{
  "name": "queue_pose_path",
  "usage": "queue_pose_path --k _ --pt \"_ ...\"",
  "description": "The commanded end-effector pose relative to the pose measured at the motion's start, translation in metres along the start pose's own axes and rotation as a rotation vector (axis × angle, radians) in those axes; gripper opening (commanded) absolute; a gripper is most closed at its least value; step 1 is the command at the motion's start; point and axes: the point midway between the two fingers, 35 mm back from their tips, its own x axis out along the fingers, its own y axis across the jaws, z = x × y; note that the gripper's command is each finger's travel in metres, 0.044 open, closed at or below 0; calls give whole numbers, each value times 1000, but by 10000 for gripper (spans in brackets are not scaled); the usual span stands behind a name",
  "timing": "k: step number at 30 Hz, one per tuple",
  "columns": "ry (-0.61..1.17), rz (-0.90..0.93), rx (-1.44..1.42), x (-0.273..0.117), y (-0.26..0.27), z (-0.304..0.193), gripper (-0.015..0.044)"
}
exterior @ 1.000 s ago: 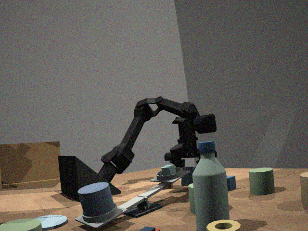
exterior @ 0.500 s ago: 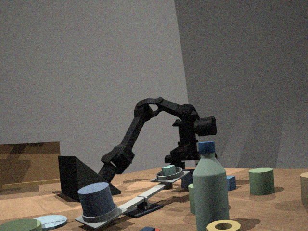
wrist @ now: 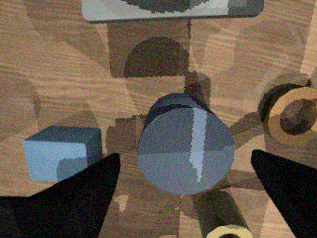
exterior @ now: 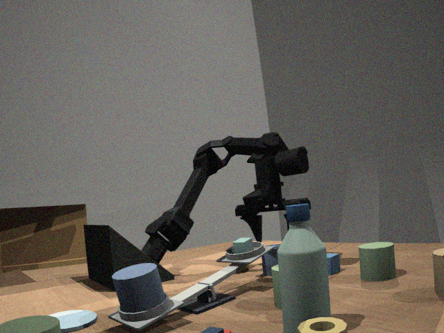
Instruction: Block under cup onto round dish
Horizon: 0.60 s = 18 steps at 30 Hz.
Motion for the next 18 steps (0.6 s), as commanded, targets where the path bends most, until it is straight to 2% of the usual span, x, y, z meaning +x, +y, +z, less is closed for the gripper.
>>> queue_pose_path --k 1,8,12,18 --pt "6 -4 -2 -7 -1 -1 440" --pt "-16 28 20 -23 13 33 260" --pt "-25 19 8 -31 15 58 260" --pt "-4 -7 -32 -58 8 127 260"
